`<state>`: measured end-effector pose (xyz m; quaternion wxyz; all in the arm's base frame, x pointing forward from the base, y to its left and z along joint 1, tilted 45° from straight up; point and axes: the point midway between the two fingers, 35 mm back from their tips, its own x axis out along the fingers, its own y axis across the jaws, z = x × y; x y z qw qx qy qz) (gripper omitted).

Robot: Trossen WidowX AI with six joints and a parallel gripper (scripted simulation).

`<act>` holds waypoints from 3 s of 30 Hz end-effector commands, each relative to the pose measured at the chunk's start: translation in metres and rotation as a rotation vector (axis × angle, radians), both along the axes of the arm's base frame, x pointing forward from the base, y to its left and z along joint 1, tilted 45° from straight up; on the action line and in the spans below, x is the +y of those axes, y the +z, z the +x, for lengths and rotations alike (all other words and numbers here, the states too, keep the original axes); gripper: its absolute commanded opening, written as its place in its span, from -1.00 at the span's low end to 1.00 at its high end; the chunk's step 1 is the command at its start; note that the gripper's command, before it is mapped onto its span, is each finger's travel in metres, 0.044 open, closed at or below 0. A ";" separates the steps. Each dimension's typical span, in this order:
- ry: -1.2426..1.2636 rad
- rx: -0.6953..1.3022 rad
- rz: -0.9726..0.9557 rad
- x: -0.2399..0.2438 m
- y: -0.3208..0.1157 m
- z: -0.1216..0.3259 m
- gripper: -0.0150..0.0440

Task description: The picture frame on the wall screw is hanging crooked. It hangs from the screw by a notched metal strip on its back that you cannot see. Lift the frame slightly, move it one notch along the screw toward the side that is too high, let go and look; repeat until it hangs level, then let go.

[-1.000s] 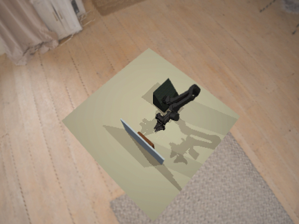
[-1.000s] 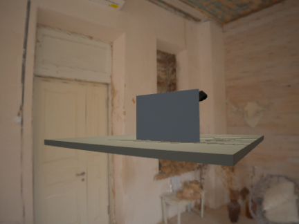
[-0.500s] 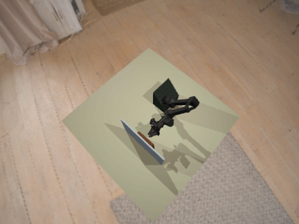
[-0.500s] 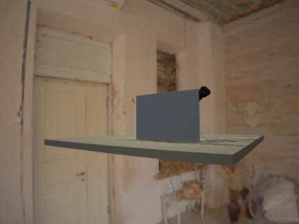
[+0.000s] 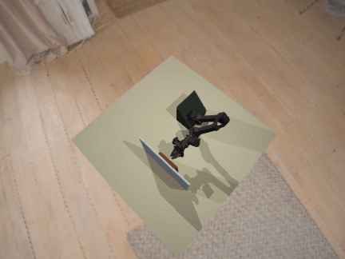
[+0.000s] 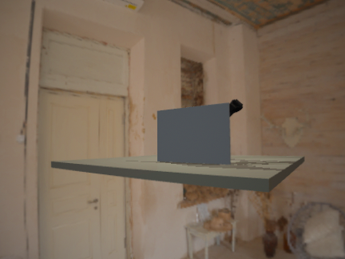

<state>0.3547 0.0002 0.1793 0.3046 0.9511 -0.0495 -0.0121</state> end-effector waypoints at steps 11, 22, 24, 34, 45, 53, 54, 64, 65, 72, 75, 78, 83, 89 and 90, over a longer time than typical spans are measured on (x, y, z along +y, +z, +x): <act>0.006 -0.002 -0.006 -0.001 0.001 0.020 0.39; 0.006 -0.003 -0.006 -0.003 0.001 0.037 0.39; 0.006 -0.003 -0.006 -0.003 0.001 0.038 0.39; 0.006 -0.003 -0.006 -0.003 0.001 0.038 0.39; 0.006 -0.003 -0.006 -0.003 0.001 0.038 0.39; 0.006 -0.003 -0.006 -0.003 0.001 0.038 0.39; 0.006 -0.003 -0.006 -0.003 0.001 0.038 0.39; 0.006 -0.003 -0.006 -0.002 0.001 0.039 0.19; 0.006 -0.003 -0.006 -0.002 0.001 0.039 0.17; 0.006 -0.003 -0.006 -0.002 0.001 0.039 0.01; 0.006 -0.003 -0.006 -0.002 0.001 0.039 -0.06; 0.006 -0.003 -0.006 -0.002 0.001 0.039 -0.13; 0.006 -0.003 -0.006 -0.002 0.001 0.039 -0.24; 0.006 -0.003 -0.006 -0.002 0.001 0.039 -0.49; 0.006 -0.003 -0.006 -0.002 0.001 0.039 -0.49</act>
